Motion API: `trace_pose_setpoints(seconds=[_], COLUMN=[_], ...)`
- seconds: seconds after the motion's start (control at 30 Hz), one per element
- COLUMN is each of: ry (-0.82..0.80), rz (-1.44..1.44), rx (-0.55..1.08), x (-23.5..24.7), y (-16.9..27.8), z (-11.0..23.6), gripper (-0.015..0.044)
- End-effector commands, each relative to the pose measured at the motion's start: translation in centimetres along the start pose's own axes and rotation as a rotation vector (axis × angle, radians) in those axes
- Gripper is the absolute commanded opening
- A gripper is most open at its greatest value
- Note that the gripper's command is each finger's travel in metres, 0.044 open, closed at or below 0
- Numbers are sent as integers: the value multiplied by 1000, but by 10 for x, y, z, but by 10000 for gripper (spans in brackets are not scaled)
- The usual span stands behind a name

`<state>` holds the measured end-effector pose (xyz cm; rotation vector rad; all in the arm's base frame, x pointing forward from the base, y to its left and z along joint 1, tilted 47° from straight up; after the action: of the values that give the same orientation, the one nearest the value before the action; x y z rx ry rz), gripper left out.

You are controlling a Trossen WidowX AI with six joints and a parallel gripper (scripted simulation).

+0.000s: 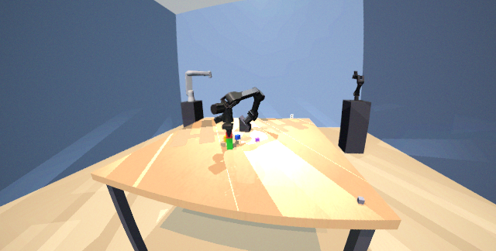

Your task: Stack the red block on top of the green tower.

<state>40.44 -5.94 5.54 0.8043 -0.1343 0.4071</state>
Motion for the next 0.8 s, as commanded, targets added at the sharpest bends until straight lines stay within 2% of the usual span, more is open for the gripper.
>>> trace_pose_setpoints(seconds=[0.0, 0.13, 0.67, 0.7, 0.77], ry=[-4, -4, 0, 0, 0], rz=[-1, -1, 1, 1, 1], rx=[-1, -1, -1, -1, -1], x=[1, 1, 0, 0, 0], y=[1, 1, 0, 0, 0], z=[0, 4, 0, 0, 0], gripper=[0, 0, 420, 440, 440])
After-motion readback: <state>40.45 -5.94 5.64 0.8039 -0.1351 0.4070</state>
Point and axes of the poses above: the point midway between the two fingers, 35 mm back from their tips, its own z axis back along the fingers, its own x axis across the jaws, y = z × x, the point moved 5 cm from there along z, back along the fingers, and after that the axes turned 5 degrees about z, right-handed, at the moved point
